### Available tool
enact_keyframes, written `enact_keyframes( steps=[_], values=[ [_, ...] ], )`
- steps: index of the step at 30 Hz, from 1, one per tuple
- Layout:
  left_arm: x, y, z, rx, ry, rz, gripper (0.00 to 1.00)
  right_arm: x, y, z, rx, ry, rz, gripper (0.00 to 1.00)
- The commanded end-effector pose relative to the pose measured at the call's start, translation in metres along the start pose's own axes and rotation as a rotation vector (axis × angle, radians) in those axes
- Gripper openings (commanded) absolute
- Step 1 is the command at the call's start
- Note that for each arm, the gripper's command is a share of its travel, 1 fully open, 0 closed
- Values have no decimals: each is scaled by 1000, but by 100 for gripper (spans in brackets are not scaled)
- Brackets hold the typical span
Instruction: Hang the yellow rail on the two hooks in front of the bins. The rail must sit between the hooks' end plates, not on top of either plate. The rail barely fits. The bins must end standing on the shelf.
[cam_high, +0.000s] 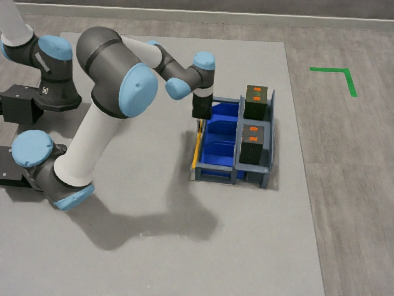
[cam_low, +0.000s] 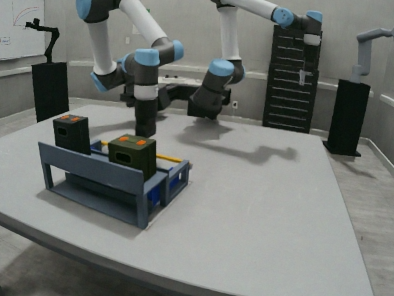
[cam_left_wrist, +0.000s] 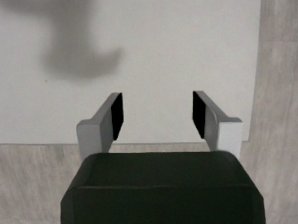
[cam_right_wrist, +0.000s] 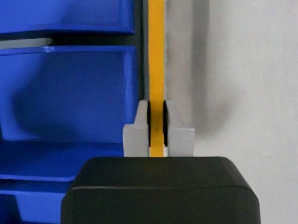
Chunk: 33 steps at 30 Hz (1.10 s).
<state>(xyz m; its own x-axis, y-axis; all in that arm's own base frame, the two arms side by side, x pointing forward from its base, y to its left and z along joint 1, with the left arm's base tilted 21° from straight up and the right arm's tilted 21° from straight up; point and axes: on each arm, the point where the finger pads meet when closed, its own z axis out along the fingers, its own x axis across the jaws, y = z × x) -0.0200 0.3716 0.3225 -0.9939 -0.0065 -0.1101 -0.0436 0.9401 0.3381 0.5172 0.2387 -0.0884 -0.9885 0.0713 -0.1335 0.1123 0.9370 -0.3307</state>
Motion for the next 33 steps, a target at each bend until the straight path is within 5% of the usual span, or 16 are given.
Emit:
enact_keyframes(
  steps=[1,33],
  values=[
    [1,0,0,-2,0,-1,100,0,-1,1,1,0,0,0],
    [1,0,0,-2,0,-1,100,0,-1,4,1,0,0,0]
  ],
)
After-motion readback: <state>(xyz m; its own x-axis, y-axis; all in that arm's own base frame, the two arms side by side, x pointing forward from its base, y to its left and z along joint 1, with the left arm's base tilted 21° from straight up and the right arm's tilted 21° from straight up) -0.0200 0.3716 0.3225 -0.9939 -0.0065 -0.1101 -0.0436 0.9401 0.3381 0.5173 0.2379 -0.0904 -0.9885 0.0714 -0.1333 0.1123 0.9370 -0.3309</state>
